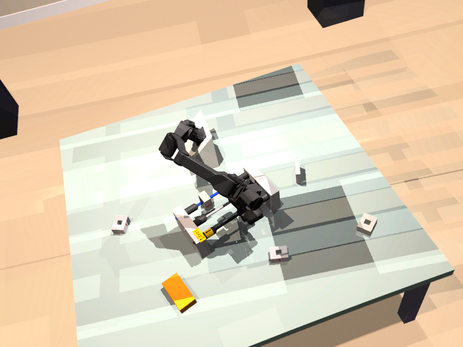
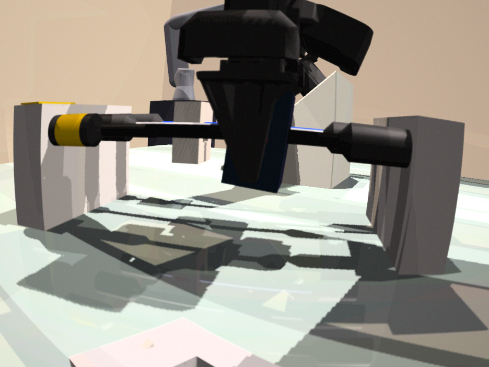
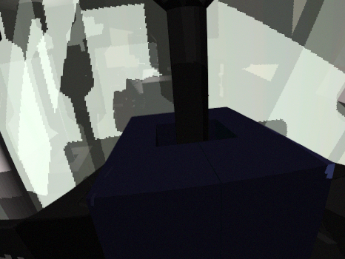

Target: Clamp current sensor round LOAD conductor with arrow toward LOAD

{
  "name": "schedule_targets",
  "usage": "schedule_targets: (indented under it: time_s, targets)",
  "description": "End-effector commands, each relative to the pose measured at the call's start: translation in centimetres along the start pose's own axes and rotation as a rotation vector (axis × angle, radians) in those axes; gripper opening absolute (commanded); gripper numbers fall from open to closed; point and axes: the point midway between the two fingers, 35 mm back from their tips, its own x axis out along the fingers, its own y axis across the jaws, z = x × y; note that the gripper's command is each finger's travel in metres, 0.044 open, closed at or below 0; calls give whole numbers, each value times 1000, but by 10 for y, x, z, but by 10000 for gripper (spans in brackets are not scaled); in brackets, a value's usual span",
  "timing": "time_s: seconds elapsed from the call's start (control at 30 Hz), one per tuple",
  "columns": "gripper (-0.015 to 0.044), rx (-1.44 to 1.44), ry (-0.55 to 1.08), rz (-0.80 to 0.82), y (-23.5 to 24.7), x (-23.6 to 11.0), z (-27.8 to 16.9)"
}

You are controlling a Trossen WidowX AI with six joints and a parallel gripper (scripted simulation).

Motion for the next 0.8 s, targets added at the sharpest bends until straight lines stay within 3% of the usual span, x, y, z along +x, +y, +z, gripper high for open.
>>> schedule_targets:
  time_s: [0.0,0.3,0.67,0.77]
  targets:
    - [210,0,0,-1,0,-1,0]
    - [440,-1,0,3,0,-3,1]
    - [151,-3,0,3,1,0,0]
    - [125,-3,0,3,1,0,0]
